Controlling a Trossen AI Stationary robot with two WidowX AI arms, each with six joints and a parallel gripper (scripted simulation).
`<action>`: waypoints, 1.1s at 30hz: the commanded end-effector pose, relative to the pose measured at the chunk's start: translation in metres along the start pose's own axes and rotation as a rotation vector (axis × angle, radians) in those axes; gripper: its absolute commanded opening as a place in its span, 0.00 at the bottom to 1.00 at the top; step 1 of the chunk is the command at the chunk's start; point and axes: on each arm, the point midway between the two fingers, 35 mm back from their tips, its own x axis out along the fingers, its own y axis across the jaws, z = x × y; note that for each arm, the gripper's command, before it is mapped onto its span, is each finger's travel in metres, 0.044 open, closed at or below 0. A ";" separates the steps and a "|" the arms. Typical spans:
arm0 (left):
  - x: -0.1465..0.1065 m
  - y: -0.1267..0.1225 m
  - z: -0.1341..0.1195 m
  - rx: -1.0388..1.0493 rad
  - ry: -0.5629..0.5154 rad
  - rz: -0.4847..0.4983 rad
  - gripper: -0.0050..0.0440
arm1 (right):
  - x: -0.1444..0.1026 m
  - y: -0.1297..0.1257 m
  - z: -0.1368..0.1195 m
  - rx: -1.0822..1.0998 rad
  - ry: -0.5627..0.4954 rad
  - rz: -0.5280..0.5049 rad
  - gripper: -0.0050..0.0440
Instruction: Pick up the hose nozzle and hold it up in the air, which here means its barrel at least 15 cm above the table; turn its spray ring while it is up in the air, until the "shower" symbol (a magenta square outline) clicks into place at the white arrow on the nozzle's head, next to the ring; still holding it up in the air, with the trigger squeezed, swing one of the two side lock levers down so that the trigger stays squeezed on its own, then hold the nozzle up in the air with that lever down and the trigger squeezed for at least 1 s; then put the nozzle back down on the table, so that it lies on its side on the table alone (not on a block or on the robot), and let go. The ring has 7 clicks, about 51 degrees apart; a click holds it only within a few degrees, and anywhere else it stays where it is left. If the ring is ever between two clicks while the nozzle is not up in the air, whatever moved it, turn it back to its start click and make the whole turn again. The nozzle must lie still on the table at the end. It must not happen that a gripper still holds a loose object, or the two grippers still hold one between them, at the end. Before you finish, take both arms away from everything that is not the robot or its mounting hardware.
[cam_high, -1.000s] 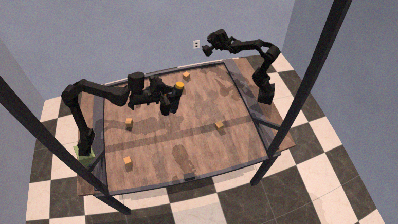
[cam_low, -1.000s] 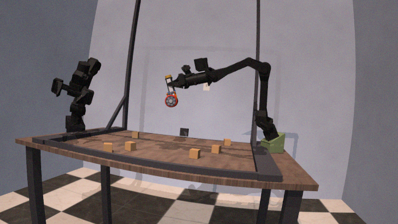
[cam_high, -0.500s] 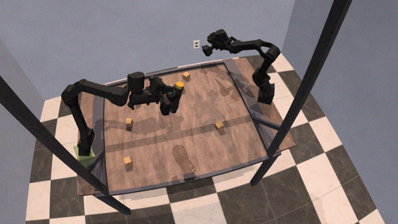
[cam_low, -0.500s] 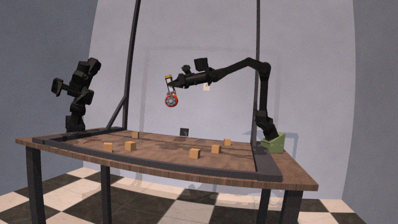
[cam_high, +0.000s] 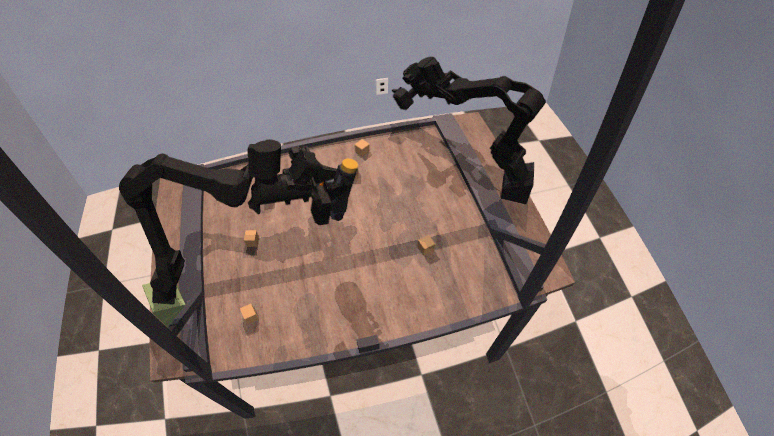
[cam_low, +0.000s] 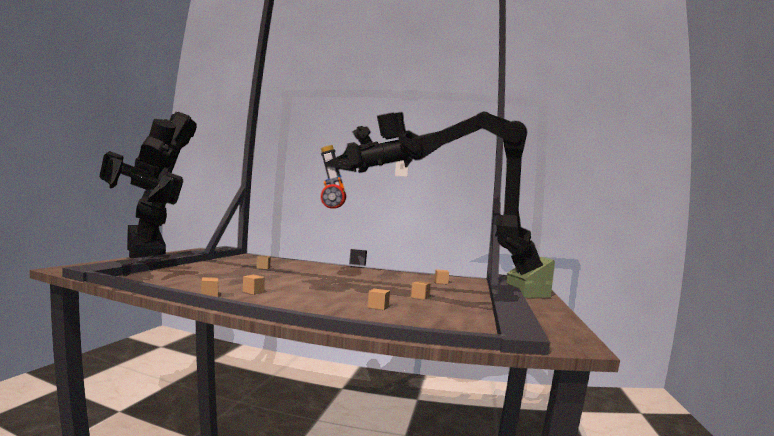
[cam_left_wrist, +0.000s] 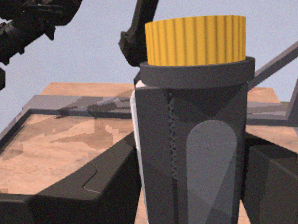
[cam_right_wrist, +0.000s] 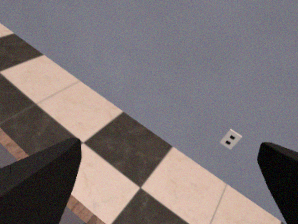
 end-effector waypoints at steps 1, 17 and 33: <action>-0.006 0.006 0.018 -0.020 -0.045 0.008 0.45 | 0.000 0.010 0.007 -0.032 -0.025 0.036 0.93; -0.006 0.006 0.018 -0.020 -0.045 0.008 0.45 | 0.001 0.101 0.008 -0.433 -0.180 0.290 0.93; -0.006 0.006 0.018 -0.020 -0.045 0.008 0.45 | -0.029 0.192 0.010 -0.778 -0.444 0.486 0.93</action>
